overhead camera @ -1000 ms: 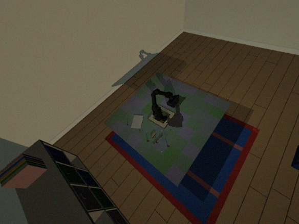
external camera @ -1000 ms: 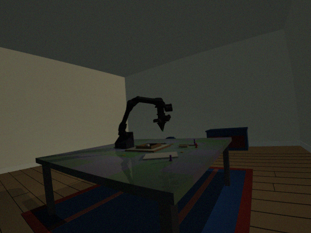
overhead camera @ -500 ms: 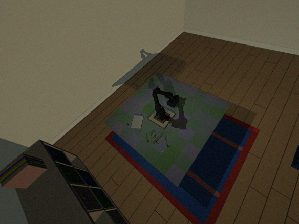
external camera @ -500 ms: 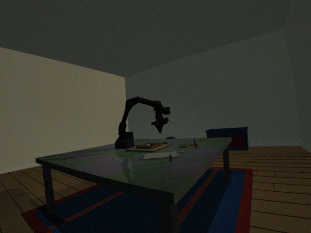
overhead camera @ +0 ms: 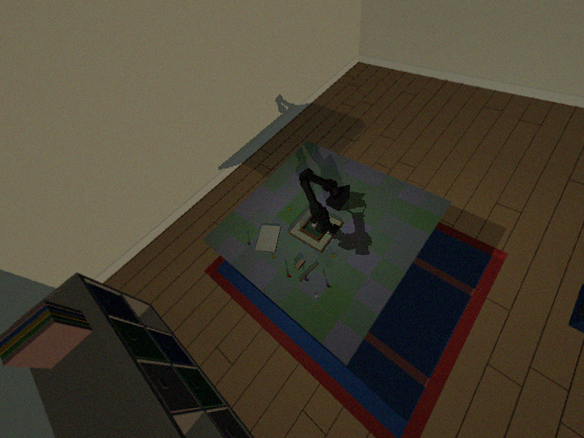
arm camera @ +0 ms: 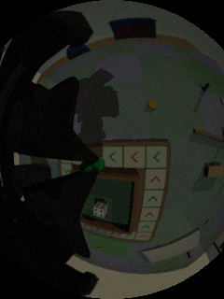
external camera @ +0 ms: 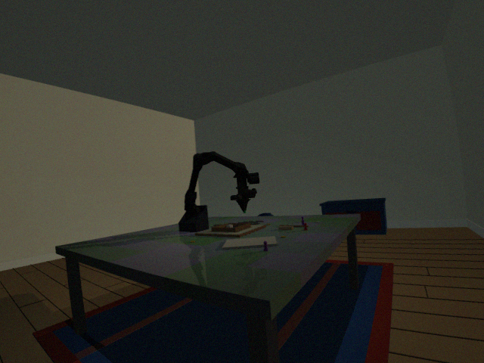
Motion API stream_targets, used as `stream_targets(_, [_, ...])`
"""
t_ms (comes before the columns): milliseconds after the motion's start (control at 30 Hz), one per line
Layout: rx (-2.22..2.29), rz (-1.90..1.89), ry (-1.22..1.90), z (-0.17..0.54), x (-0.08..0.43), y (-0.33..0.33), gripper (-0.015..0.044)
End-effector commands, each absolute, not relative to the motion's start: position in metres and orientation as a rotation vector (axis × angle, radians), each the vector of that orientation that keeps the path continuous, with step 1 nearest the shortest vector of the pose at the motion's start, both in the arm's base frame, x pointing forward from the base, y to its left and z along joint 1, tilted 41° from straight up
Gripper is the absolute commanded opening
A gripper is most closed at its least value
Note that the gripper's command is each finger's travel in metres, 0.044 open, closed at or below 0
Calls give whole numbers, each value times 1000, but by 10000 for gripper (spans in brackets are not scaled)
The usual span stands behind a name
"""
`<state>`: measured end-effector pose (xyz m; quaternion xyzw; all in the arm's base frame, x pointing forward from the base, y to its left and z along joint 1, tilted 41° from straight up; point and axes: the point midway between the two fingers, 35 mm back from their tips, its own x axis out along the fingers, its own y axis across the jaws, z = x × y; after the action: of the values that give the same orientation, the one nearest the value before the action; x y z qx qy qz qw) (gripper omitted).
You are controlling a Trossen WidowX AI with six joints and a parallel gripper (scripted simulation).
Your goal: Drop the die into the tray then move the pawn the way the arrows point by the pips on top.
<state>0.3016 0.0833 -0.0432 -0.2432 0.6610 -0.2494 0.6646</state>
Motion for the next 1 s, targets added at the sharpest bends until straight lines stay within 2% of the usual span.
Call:
stream_targets(0, [-543, -566, 1496, -52, 286, 80, 0])
stream_targets(333, [-544, -567, 1497, -67, 253, 70, 0])
stream_targets(967, [-545, -568, 1497, -95, 252, 46, 0])
